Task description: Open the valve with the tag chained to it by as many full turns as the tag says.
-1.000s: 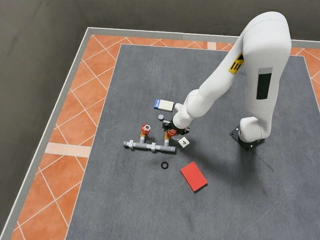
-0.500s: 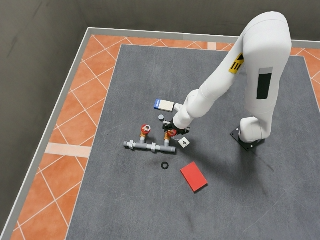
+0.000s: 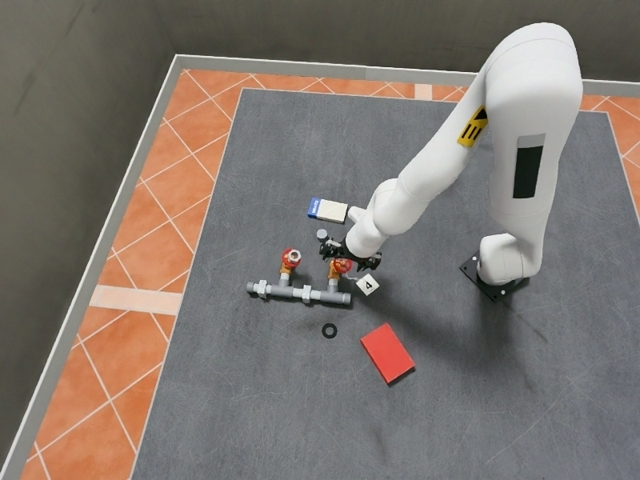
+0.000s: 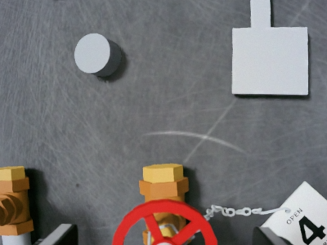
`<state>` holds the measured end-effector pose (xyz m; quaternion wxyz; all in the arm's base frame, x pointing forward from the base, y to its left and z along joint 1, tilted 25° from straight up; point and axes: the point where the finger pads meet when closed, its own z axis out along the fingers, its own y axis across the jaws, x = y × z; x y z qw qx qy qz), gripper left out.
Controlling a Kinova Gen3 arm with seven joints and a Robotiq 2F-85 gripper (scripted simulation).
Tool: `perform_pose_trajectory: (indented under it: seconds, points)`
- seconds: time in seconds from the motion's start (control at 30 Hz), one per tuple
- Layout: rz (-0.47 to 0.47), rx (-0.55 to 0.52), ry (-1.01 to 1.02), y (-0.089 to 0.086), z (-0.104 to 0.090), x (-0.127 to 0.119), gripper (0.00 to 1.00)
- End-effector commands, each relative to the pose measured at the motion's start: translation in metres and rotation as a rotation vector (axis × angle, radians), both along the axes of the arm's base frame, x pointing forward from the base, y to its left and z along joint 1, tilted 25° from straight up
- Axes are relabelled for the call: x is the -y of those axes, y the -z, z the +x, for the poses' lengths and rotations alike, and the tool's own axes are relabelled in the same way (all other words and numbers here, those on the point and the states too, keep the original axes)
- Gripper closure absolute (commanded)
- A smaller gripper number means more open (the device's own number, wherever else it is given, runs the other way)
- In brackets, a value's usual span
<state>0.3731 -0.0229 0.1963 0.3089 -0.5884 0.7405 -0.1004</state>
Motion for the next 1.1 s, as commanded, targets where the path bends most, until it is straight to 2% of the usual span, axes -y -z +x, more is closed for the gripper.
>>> perform_pose_trajectory:
  seconds: [0.0,0.67,1.07]
  points:
    - [0.000,0.001,0.001,-0.0002,0.0002,0.0002,0.00]
    - [0.010,-0.003,0.015,-0.0002,0.0002,0.0002,0.00]
    - [0.094,-0.034,0.130,-0.0002,0.0002,0.0002,0.00]
